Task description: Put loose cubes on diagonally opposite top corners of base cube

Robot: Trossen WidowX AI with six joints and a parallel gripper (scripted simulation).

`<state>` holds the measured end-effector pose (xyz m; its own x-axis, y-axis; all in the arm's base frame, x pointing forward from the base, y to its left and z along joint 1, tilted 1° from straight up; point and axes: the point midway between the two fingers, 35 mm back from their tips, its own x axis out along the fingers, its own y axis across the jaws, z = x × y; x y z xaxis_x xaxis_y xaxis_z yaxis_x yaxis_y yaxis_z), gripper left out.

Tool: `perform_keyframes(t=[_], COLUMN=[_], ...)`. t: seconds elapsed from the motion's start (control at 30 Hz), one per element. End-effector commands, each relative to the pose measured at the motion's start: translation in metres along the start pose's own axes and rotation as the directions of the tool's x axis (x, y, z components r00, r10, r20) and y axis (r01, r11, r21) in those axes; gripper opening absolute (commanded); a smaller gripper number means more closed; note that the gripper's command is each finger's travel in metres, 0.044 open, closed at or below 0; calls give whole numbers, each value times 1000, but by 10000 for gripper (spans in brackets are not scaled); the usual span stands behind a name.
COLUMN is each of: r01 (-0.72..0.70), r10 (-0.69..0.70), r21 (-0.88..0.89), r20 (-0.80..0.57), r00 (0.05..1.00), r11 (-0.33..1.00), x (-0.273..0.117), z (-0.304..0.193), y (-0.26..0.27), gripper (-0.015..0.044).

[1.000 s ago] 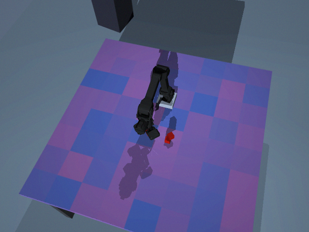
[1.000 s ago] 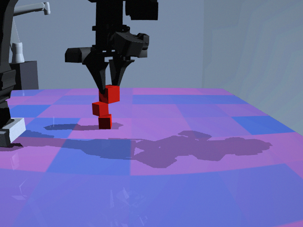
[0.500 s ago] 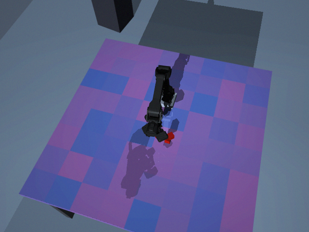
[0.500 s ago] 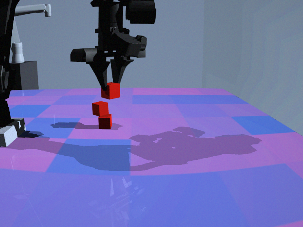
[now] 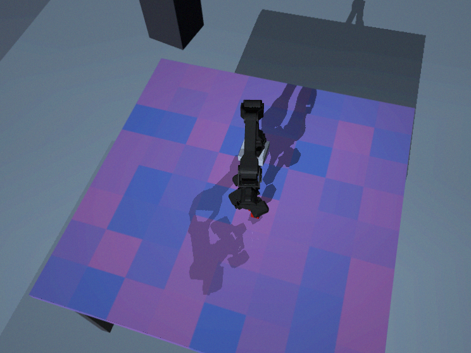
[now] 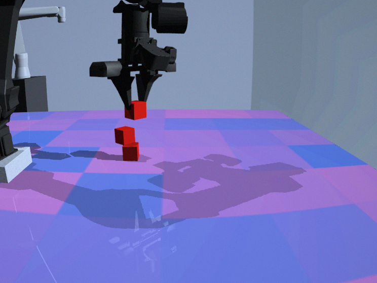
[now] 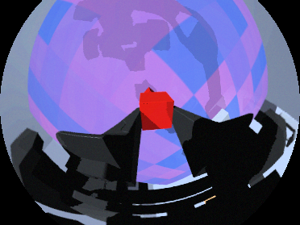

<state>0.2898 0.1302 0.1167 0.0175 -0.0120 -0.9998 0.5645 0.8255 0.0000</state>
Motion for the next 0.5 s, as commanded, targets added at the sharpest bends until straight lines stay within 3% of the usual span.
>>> perform_keyframes(t=[0.0, 0.47], r01=[0, 13], r10=[0, -12], r21=[5, -35], r20=[-1, 28], r00=[1000, 1000], r11=[1000, 999], x=[3, 31], z=[-2, -5], y=[0, -1], gripper=[105, 105])
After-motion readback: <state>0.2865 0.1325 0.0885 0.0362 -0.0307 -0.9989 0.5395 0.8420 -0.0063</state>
